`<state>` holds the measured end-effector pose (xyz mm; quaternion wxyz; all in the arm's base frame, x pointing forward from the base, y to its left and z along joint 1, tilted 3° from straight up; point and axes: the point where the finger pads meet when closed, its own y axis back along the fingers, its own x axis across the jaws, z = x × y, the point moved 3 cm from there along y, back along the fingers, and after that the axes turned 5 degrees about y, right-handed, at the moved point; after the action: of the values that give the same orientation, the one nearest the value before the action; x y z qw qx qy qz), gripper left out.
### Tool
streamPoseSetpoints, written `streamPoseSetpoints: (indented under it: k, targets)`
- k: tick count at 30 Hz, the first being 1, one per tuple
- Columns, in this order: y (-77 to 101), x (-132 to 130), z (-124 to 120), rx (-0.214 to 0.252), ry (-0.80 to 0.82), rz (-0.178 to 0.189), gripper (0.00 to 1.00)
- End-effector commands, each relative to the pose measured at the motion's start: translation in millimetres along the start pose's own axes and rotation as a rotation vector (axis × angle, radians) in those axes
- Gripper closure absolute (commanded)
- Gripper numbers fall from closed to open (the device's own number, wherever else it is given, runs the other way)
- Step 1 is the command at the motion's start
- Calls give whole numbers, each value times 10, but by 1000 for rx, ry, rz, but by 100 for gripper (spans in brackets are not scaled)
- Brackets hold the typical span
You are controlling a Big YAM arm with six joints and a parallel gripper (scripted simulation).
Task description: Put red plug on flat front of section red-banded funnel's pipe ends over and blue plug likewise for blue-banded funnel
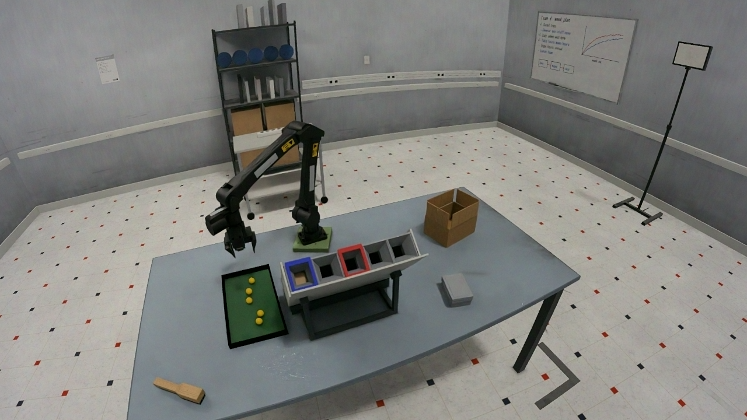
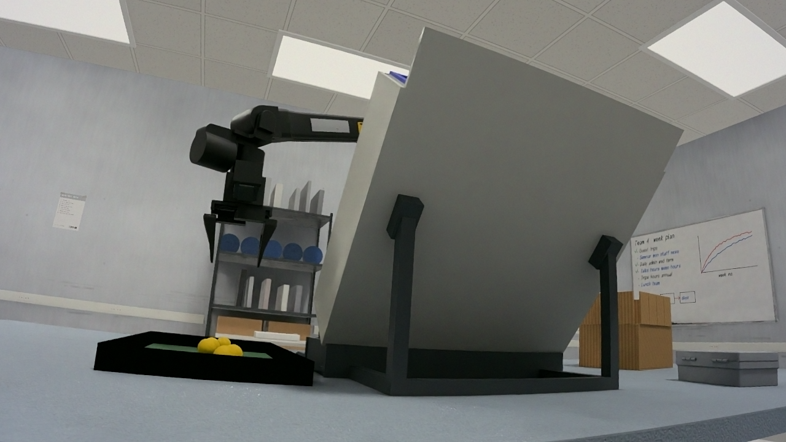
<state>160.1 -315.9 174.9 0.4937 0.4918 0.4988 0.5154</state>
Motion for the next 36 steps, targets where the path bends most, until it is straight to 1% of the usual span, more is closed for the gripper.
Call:
streamPoseSetpoints:
  k: [1,5,20,36]
  targets:
    - [207,-216,81,-29,5,-51,20]
    - [212,-222,82,-29,5,-51,20]
    - [-1078,-105,56,-27,4,-51,20]
    - [-1079,-108,48,-28,5,-51,20]
